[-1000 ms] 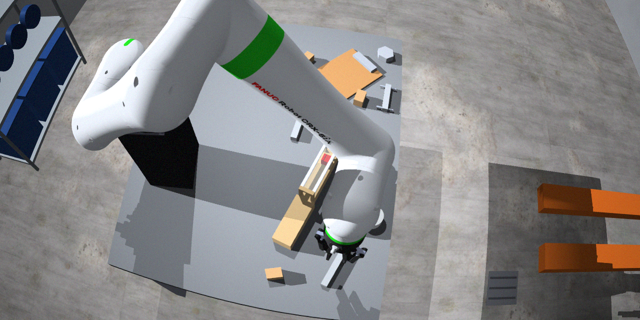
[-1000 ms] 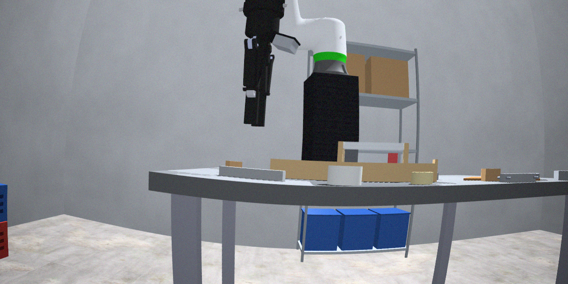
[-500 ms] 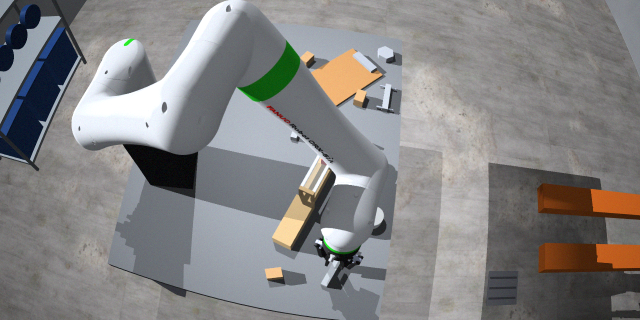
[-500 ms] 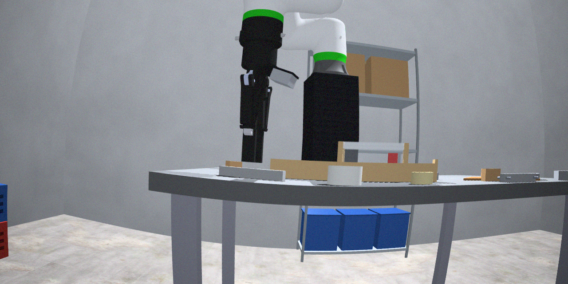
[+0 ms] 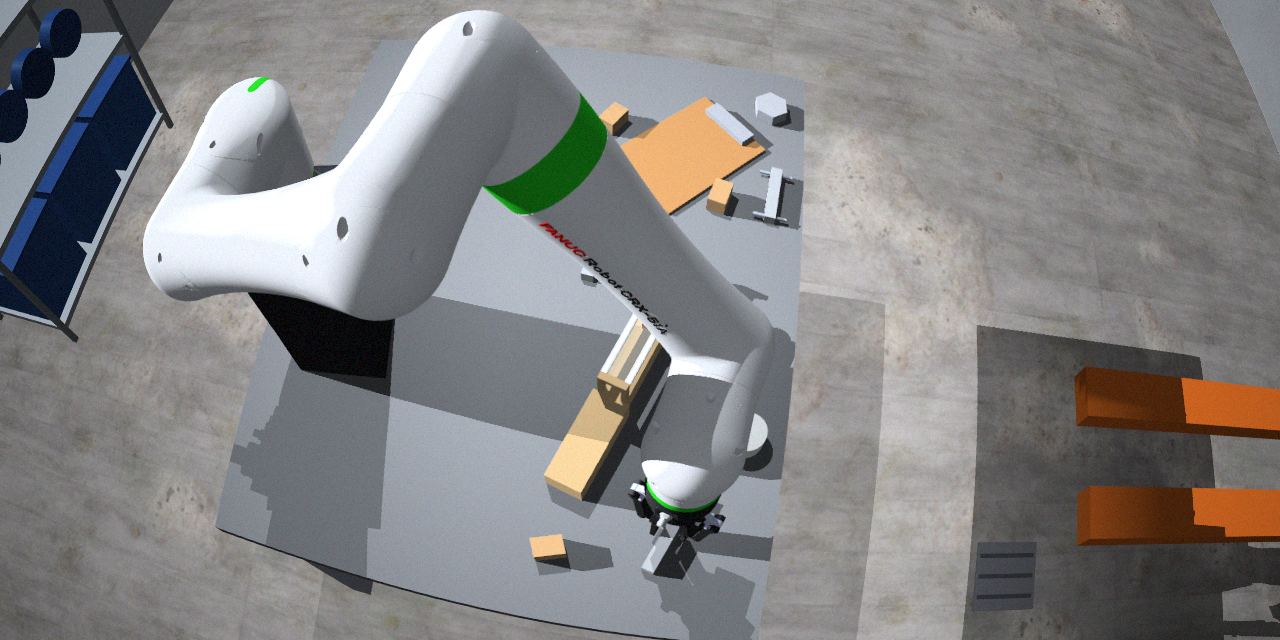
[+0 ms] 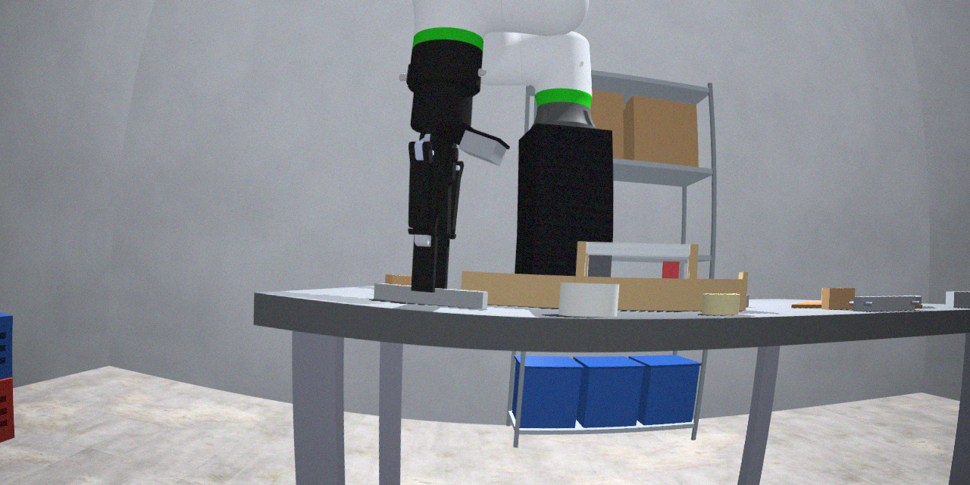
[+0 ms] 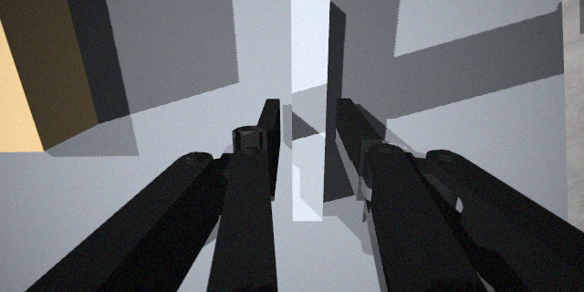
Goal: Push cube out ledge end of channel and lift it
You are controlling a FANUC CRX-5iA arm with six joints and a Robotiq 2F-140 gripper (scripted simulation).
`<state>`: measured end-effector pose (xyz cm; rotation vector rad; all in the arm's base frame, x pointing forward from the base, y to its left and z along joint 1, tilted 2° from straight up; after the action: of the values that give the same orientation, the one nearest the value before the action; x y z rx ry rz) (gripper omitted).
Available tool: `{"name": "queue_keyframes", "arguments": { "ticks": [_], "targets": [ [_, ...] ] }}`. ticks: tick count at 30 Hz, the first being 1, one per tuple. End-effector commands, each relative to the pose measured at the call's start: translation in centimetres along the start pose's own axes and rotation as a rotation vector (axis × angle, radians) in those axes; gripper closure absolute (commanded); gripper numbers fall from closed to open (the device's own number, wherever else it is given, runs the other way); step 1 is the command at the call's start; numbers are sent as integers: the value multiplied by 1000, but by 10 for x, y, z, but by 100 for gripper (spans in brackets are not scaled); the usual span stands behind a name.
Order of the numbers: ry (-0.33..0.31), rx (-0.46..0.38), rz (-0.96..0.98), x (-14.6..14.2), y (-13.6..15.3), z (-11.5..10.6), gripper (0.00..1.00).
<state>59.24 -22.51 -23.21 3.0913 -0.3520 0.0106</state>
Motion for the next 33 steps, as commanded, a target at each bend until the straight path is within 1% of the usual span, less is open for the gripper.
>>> {"name": "queue_keyframes", "arguments": {
  "ticks": [1, 7, 33],
  "targets": [
    [2, 0, 0, 1, 0, 3, 70],
    [2, 0, 0, 1, 0, 10, 70],
    [2, 0, 0, 1, 0, 10, 70]
  ]
}}
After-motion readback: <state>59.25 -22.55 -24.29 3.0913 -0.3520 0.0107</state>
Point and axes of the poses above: the point where the finger pads meet when closed, its own z axis out along the fingers, its own x axis across the jaws, y = z × x, the point moved 7 cm from there along -z, back along the fingers, and after that the axes turned 3 degrees about -z, right-handed, at the moved point
